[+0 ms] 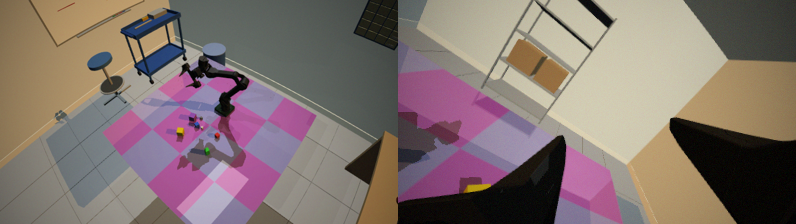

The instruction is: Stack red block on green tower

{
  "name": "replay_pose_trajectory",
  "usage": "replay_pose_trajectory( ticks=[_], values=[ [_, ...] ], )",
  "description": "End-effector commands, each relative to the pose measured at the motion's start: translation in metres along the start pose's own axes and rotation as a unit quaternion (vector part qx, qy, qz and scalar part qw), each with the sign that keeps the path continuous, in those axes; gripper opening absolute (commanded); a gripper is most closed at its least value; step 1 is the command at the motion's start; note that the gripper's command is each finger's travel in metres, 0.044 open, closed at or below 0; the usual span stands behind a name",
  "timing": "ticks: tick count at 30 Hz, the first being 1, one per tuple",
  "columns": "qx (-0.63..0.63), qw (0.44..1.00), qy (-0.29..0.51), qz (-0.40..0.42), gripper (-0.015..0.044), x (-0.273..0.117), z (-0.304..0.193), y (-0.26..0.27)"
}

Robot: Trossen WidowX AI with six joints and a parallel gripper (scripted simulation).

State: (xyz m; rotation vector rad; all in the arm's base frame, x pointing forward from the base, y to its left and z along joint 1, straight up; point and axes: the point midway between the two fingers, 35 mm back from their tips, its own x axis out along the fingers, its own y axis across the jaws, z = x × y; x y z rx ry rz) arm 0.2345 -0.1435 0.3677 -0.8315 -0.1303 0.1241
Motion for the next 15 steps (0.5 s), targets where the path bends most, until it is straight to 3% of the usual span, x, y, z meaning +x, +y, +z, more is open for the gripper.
replay_pose_trajectory(
  ticks=[1, 15],
  values=[
    [0.004, 1.000, 0.000, 0.001, 0.0426, 0.001, 0.000, 0.000],
    [0.269, 0.960, 0.034, 0.072, 0.0440, 0.069, -0.015, 0.047]
  ],
)
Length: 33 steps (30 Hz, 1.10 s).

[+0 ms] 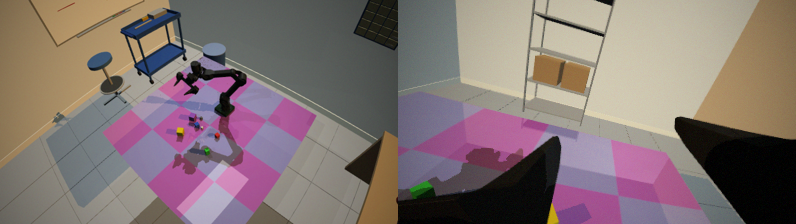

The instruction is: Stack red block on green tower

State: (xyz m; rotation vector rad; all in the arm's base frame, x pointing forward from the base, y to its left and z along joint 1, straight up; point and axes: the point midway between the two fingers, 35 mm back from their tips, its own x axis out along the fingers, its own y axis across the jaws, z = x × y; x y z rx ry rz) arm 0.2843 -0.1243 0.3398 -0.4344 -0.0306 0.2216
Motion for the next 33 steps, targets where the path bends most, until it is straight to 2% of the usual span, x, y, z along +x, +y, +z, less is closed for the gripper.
replay_pose_trajectory(
  ticks=[1, 18, 25, 33],
  values=[
    [0.089, 0.995, 0.025, 0.028, 0.0440, 0.025, -0.010, 0.017],
    [0.328, 0.915, 0.201, 0.124, 0.0440, 0.092, -0.047, 0.122],
    [0.374, 0.866, 0.296, 0.148, 0.0440, 0.101, -0.059, 0.176],
    [0.393, 0.806, 0.412, 0.161, 0.0440, 0.095, -0.071, 0.239]
  ],
)
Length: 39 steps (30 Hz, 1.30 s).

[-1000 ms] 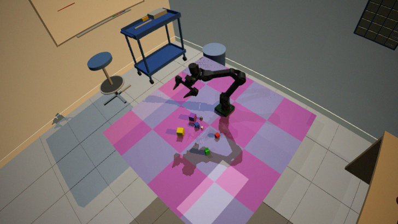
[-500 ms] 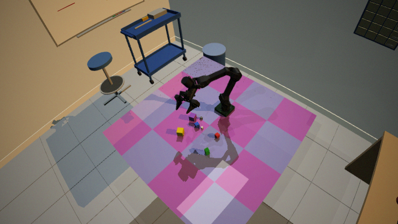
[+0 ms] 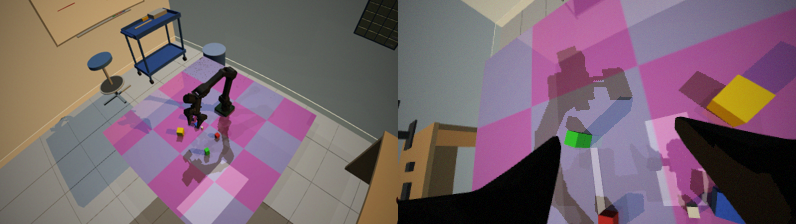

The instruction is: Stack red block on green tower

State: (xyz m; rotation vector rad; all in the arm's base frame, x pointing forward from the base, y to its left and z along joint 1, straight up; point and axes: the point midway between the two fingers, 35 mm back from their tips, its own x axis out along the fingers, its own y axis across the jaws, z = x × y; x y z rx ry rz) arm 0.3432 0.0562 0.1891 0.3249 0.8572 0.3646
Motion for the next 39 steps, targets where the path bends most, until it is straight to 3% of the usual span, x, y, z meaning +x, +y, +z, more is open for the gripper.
replay_pose_trajectory(
  ticks=[1, 10, 20, 30, 39],
  values=[
    [0.027, 0.997, 0.070, -0.018, 0.0440, 0.018, -0.026, 0.018],
    [0.045, 0.974, 0.203, -0.088, 0.0440, 0.033, -0.089, 0.046],
    [0.011, 0.928, 0.311, -0.202, 0.0440, 0.024, -0.153, 0.065],
    [0.002, 0.920, 0.323, -0.221, 0.0440, 0.024, -0.161, 0.068],
    [0.002, 0.920, 0.323, -0.221, 0.0440, 0.054, -0.184, 0.053]
  ],
)
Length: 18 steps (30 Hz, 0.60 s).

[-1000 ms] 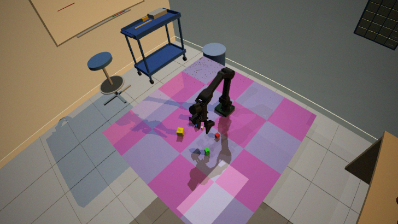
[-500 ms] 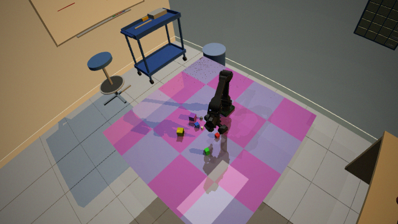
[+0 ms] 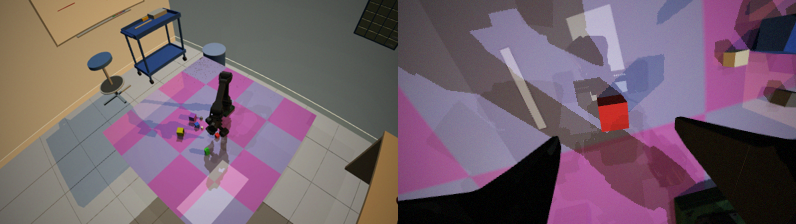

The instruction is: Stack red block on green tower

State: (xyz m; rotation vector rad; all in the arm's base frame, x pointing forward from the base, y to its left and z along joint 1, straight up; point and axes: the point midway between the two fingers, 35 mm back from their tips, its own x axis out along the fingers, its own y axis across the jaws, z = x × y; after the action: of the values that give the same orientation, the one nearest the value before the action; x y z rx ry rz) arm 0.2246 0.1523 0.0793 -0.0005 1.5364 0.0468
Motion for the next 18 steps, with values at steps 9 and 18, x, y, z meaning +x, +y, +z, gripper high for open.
replay_pose_trajectory(
  ticks=[9, 18],
  values=[
    [0.002, 1.000, 0.004, -0.005, 0.0440, 0.021, -0.003, -0.002],
    [0.002, 1.000, 0.004, -0.005, 0.0440, 0.035, -0.003, -0.002]
  ],
)
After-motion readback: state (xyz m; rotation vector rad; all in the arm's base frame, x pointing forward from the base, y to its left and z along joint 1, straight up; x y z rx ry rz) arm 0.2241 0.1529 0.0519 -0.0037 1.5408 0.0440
